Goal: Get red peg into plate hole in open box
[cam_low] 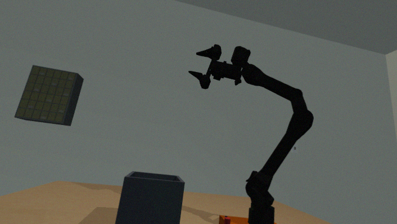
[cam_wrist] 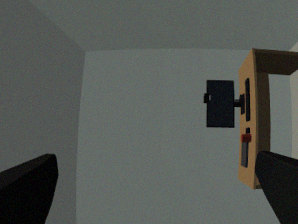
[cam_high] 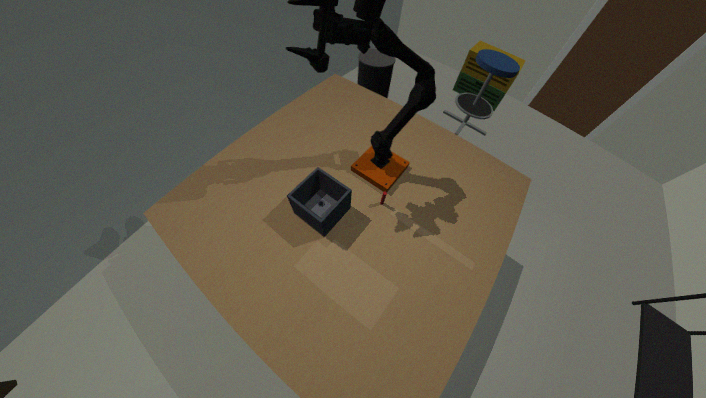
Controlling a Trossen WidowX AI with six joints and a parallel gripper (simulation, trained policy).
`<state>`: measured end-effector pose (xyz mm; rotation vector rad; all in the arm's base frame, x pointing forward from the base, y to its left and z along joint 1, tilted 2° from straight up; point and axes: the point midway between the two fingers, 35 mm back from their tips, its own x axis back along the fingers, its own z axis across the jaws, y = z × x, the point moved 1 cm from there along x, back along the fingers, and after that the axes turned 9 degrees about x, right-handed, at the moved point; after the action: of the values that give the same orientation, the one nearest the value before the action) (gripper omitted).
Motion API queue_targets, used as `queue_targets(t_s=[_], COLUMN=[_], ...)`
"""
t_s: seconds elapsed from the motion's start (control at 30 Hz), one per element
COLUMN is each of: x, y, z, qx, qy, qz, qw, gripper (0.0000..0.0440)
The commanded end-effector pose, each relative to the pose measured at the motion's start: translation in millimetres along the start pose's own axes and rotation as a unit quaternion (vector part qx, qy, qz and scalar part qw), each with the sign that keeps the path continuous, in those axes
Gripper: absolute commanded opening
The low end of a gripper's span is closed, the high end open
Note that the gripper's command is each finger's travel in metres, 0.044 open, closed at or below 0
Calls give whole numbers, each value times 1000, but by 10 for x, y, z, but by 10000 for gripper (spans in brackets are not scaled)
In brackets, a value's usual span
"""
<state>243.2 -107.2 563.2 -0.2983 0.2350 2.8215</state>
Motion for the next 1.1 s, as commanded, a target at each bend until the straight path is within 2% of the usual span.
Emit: queue_targets(t_s=[0.0, 0.5, 1.07], x=[-14, 6, 281], y=[-78, -637, -1337], z=[-112, -718, -1343], qx=[-28, -156, -243], qy=[-20, -141, -289], qz=[13, 96, 182], qw=[999, 973, 908], gripper=[440, 440, 439])
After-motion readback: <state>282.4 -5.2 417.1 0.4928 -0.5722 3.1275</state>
